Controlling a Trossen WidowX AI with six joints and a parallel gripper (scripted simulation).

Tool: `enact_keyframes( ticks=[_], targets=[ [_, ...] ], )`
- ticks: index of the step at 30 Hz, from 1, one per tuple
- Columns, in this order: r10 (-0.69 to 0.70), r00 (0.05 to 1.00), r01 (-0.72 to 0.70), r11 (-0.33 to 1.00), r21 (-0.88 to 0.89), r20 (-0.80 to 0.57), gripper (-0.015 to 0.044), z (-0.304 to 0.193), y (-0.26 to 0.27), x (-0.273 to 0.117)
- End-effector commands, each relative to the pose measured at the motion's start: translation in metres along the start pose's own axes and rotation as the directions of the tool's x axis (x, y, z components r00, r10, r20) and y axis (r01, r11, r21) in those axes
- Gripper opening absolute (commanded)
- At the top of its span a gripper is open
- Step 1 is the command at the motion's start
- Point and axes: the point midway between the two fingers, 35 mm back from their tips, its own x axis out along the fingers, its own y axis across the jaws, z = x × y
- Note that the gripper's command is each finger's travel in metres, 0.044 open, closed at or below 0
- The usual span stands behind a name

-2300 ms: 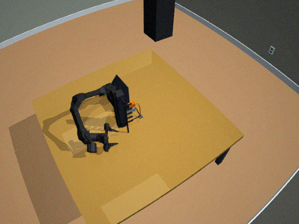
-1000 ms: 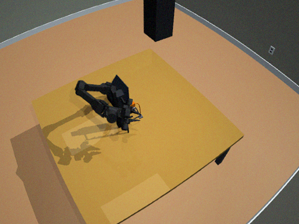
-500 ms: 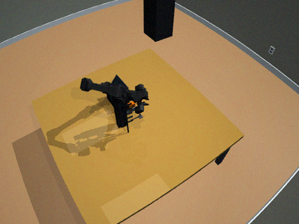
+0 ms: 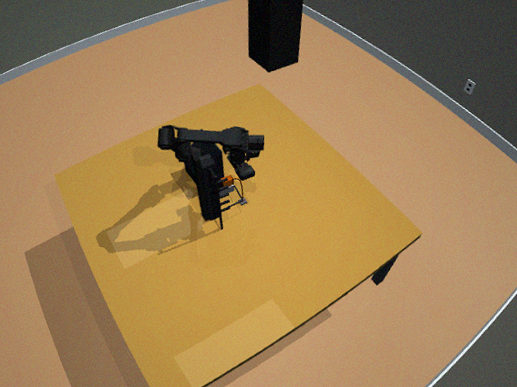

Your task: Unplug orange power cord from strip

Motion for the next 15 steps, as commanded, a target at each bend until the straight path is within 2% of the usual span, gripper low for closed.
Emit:
enact_keyframes(
  ticks=[1,15],
  targets=[
    [-0.015,0.999,0.014,0.999,-0.038,-0.044,0.016,-0.0033,0.0019,0.0019],
    [-0.015,0.999,0.014,0.999,-0.038,-0.045,0.016,-0.0114,0.001,0.0013]
  ],
)
